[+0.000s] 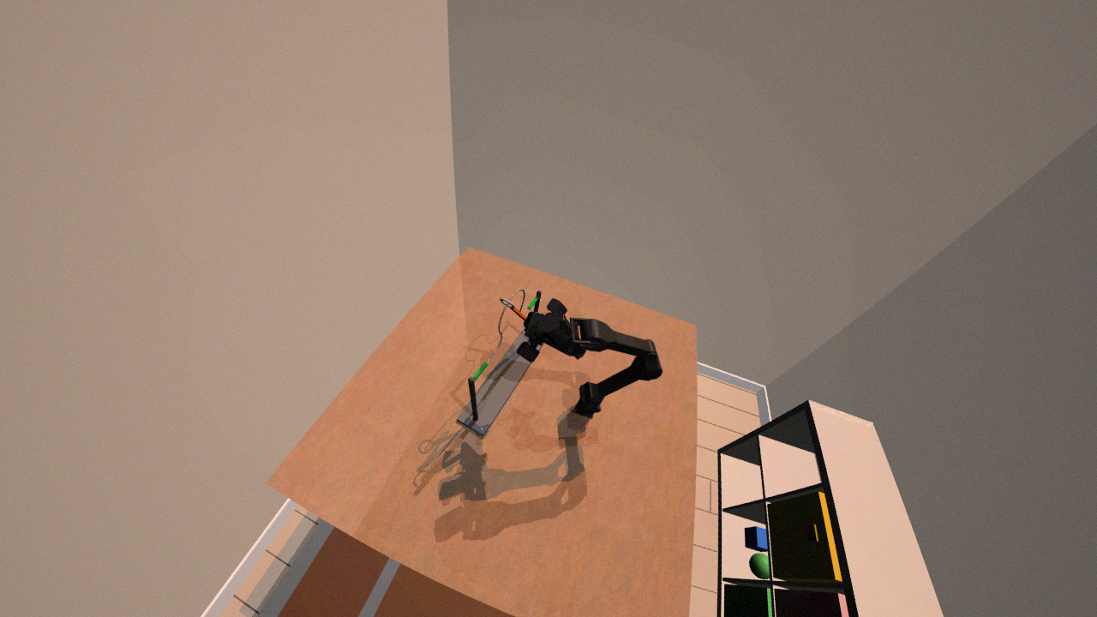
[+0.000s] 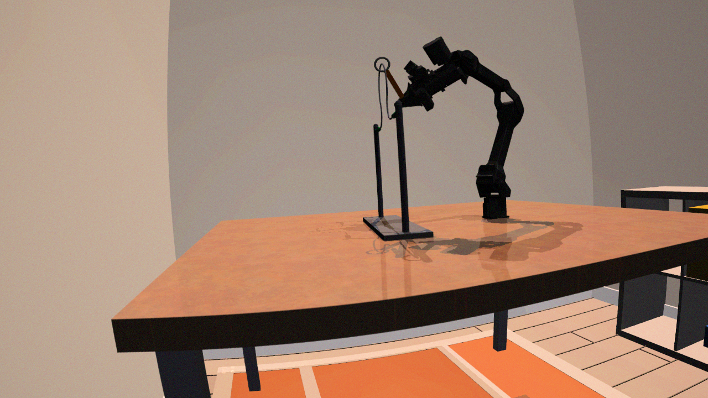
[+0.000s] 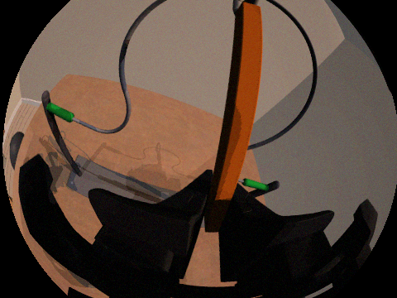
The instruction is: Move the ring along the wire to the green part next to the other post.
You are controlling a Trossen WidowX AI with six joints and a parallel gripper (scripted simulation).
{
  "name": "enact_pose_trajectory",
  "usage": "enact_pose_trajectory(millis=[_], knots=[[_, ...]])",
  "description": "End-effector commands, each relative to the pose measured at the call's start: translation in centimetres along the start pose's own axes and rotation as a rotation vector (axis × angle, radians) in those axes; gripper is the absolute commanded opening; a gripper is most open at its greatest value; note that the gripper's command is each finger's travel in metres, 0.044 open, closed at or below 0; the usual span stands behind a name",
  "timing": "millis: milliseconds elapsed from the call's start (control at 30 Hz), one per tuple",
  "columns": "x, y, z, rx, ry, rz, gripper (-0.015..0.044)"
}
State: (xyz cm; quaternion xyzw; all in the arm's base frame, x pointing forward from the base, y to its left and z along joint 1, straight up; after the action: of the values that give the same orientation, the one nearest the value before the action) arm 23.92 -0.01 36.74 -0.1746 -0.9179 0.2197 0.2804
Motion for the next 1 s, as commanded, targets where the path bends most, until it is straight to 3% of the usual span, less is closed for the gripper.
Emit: enact_pose_trajectory(millis=[0, 967], knots=[[0.05, -0.17, 0.04, 0.039, -0.007, 0.028, -0.0150], [-0.05, -0.94, 0.10, 0.375, -0.043, 0.251, -0.0150]])
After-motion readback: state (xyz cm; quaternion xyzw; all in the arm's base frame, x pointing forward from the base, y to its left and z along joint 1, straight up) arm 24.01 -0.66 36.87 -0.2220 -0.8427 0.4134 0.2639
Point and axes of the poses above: the point midway between the two fingers, 35 mm back from their tips, its own x axis back along the fingers, its own y axis across the jaws, z = x × y, the point moved 3 cm from there along x, back along the fingers, and after that the axes turned 3 degrees about x, right-handed, at the moved point
